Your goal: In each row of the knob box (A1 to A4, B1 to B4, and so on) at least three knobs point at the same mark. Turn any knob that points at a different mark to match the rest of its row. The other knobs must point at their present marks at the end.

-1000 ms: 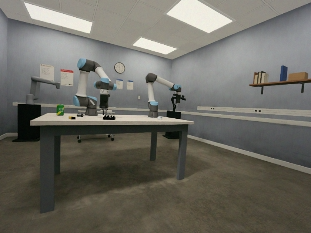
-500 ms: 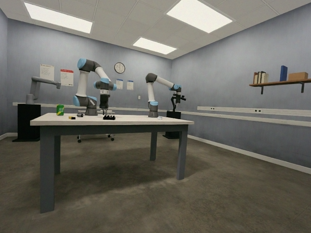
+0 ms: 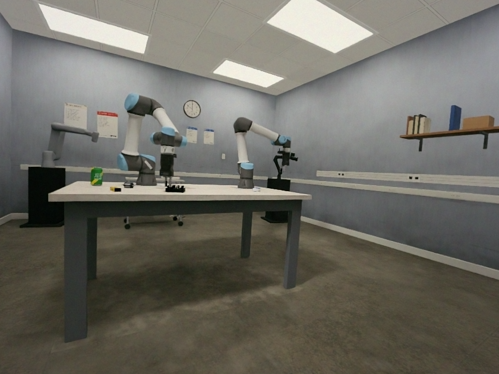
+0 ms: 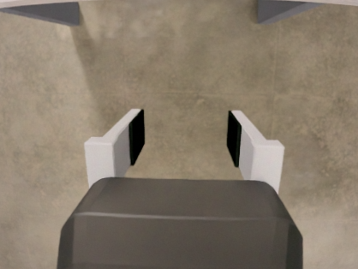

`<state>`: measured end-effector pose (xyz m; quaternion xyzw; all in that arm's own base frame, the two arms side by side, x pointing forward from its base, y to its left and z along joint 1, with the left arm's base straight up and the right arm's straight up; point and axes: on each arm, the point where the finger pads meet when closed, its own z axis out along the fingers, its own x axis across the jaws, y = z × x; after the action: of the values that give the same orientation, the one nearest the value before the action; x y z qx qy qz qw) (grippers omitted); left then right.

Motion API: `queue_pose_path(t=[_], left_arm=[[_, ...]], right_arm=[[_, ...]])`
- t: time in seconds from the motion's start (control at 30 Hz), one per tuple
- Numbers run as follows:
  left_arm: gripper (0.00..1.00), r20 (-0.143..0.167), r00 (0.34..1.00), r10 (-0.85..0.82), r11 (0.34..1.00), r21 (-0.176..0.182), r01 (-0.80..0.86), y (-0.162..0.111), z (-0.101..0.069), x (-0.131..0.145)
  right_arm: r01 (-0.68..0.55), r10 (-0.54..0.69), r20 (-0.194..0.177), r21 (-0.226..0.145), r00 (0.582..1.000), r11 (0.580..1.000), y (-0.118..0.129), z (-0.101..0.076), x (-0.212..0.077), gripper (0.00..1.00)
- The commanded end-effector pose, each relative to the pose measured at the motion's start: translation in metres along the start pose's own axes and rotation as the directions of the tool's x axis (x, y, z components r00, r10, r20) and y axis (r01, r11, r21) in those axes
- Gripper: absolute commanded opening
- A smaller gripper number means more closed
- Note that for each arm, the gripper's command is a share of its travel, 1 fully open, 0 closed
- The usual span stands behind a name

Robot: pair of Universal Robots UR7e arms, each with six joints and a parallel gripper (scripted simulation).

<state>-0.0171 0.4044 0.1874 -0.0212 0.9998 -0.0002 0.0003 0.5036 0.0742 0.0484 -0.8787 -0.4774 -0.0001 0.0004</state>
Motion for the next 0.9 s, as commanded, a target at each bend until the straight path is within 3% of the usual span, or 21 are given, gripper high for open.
queue_pose_path(t=[0.0, 0.17, 0.2, 0.87], left_arm=[[1.0, -0.001, 1.0, -0.004, 1.0, 0.0, 0.004, -0.0008, 0.0004, 0.0016], [1.0, -0.001, 1.0, -0.004, 1.0, 0.0, 0.004, -0.0008, 0.0004, 0.0016], [1.0, -0.001, 1.0, -0.004, 1.0, 0.0, 0.004, -0.0008, 0.0004, 0.0016], [1.0, -0.001, 1.0, -0.004, 1.0, 0.0, 0.004, -0.0008, 0.0004, 0.0016]], right_arm=[[0.001, -0.001, 0.001, -0.001, 1.0, 1.0, -0.0008, 0.0013, 0.0004, 0.46], [0.001, -0.001, 0.001, 0.0, 1.0, 1.0, -0.0009, 0.0014, 0.0003, 0.46], [0.001, -0.001, 0.001, 0.0, 1.0, 1.0, -0.0009, 0.0014, 0.0003, 0.3], [-0.004, 0.004, 0.001, 0.0, 1.0, 1.0, -0.0009, 0.0014, 0.0002, 0.3]])
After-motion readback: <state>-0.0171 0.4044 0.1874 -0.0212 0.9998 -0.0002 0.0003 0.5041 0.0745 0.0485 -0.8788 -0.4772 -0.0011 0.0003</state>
